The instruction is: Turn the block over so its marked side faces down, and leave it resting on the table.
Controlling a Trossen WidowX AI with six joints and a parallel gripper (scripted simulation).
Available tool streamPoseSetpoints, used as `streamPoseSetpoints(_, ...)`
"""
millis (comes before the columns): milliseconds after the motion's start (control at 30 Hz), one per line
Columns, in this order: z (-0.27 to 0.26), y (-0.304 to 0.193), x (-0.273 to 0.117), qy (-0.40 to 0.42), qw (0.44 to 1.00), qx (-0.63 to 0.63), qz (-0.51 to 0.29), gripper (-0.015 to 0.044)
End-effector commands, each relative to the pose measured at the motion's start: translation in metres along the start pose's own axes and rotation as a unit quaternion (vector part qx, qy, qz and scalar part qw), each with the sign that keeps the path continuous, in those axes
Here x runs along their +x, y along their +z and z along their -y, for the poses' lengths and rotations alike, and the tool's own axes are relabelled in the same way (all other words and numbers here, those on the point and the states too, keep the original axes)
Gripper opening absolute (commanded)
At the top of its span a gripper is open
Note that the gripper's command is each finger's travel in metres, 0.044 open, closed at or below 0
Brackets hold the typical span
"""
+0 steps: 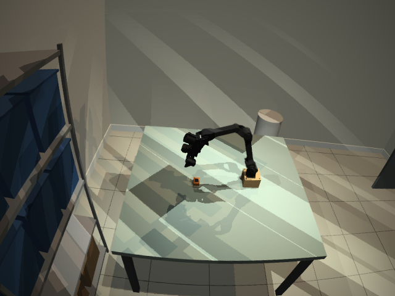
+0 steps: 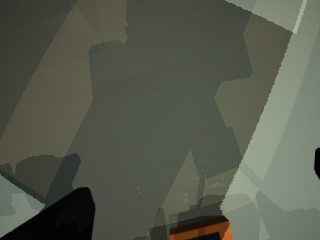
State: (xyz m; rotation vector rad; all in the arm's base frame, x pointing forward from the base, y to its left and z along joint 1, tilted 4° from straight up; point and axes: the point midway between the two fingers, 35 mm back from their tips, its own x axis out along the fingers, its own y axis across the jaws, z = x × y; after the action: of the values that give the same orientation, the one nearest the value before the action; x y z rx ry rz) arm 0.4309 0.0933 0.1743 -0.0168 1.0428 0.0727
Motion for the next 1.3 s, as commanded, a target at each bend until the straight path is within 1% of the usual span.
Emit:
streamPoseSetpoints(0,0.003,-0.046,0.031,0.008,0.994,-0.022,-0.109,0.0440)
streamPoseSetpoints(100,0.006,-0.084,0.049,0.018,0.980,-0.034,-0.196,0.0440)
streamPoseSetpoints(167,0.006,-0.092,0.052,0.020,0.976,-0.036,-0.215,0.0440)
streamPoseSetpoints(300,0.006,-0.093,0.053,0.020,0.976,-0.036,-0.215,0.0440)
streamPoseSetpoints(433,0.005,-0.111,0.080,0.020,0.976,-0.036,-0.215,0.0440)
streamPoseSetpoints(600,0.005,-0.112,0.082,0.020,0.976,-0.036,-0.215,0.0440)
streamPoseSetpoints(700,0.004,-0.119,0.093,0.020,0.976,-0.036,-0.215,0.0440)
streamPoseSetpoints(1267,0.004,-0.128,0.114,0.020,0.976,-0.036,-0.216,0.0440)
